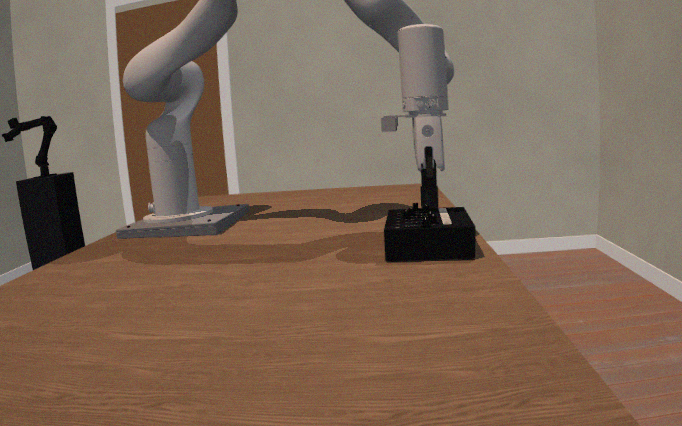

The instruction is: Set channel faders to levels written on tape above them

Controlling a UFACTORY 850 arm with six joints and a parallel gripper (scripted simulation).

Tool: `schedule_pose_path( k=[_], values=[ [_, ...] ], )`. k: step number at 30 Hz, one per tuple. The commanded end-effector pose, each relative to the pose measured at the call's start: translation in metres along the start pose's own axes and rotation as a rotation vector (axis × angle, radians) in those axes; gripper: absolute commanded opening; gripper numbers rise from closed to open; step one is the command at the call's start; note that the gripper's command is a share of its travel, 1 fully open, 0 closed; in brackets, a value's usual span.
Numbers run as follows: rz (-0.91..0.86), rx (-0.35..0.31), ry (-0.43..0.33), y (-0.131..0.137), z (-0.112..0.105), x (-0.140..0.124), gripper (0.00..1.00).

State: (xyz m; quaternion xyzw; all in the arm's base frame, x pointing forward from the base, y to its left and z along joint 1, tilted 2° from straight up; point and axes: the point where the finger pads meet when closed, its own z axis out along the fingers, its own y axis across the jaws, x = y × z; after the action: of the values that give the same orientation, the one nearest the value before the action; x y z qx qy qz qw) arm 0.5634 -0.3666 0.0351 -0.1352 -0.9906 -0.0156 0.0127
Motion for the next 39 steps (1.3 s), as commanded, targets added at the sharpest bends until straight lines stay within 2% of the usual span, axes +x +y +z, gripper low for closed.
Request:
schedule_pose_path(
  k=[1, 9, 21, 39],
  values=[
    [0.000, 0.001, -0.002, 0.000, -0.001, -0.001, 0.00],
    [0.000, 0.001, -0.002, 0.000, -0.009, -0.001, 0.00],
    [0.000, 0.001, -0.002, 0.000, -0.040, -0.001, 0.00],
    [0.002, 0.001, -0.002, 0.000, -0.041, -0.001, 0.00]
  ],
)
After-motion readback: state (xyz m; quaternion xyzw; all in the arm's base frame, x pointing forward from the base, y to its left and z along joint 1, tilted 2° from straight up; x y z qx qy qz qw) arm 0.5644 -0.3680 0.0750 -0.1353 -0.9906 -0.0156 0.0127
